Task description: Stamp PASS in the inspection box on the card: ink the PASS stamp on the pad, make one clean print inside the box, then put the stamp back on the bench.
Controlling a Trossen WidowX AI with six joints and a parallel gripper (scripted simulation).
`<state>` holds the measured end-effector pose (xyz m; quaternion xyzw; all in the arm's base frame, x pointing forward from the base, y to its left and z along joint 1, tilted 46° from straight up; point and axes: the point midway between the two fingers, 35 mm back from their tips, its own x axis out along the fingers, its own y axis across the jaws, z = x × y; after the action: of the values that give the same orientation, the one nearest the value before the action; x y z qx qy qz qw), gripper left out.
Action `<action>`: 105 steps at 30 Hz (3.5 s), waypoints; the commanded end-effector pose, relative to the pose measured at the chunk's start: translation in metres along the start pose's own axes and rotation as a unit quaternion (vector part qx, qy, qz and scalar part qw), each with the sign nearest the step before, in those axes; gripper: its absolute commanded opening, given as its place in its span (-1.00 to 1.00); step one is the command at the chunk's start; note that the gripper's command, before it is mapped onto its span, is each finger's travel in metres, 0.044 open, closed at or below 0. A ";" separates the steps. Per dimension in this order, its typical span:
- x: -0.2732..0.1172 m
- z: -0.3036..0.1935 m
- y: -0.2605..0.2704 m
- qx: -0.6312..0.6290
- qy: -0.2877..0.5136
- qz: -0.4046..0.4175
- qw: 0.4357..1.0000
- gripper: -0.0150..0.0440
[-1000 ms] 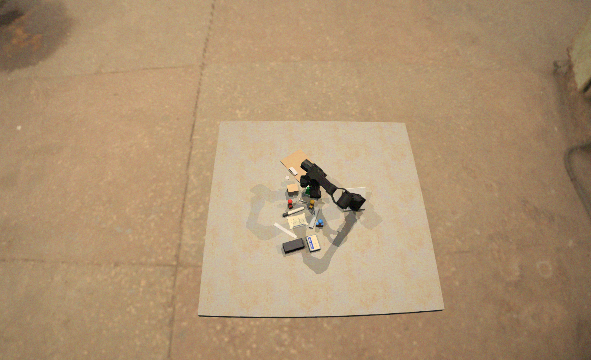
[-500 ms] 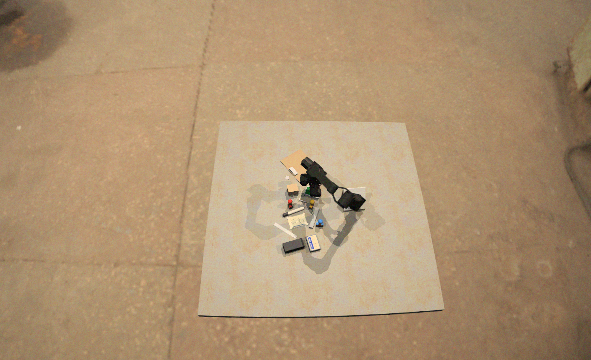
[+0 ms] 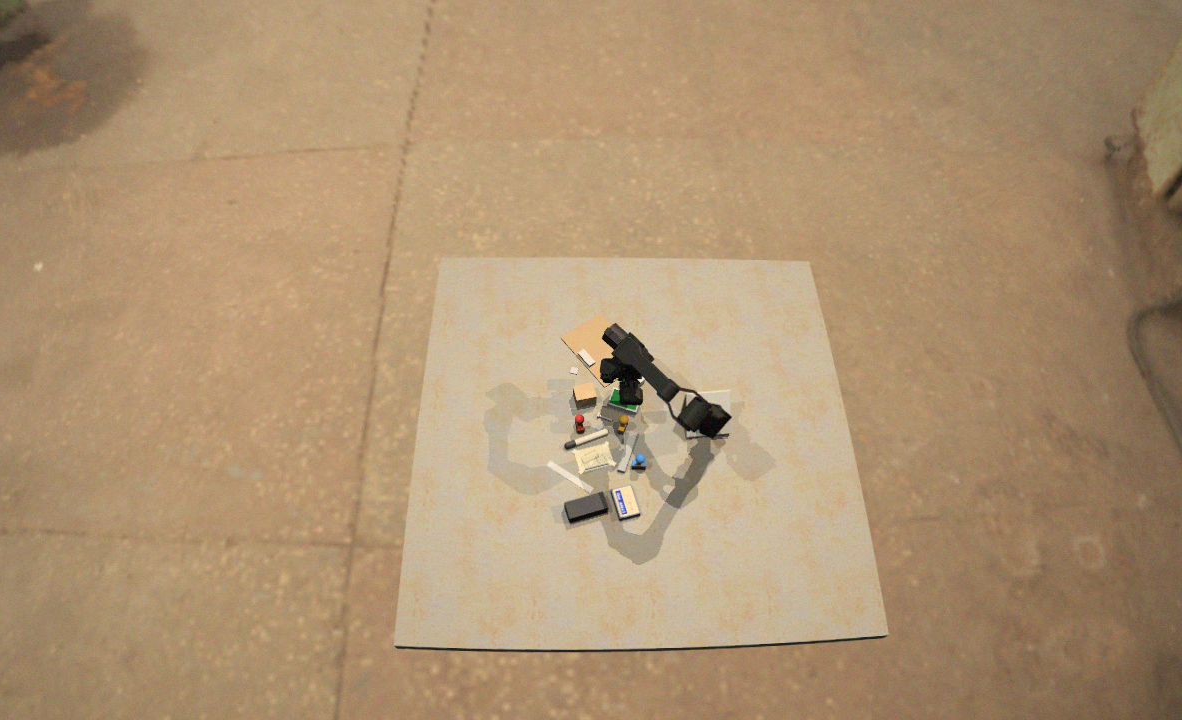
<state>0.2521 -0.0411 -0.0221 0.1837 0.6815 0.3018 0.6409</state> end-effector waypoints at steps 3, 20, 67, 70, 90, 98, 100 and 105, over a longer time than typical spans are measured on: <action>-0.010 0.000 0.000 -0.004 0.000 -0.004 1.000 -0.49; -0.019 0.070 0.079 0.065 0.004 -0.017 0.998 -0.49; -0.001 0.106 0.185 0.125 0.009 -0.009 0.992 -0.49; 0.001 0.106 0.185 0.125 0.009 -0.009 0.992 -0.49; 0.014 0.106 0.187 0.125 0.008 -0.009 0.992 -0.49; 0.019 0.105 0.187 0.125 0.008 -0.009 0.992 -0.49; 0.020 0.105 0.187 0.125 0.008 -0.009 0.992 -0.49; 0.024 0.105 0.188 0.125 0.008 -0.009 0.992 -0.49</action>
<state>0.3280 0.1310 0.0828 0.2509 0.7209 0.2094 0.6112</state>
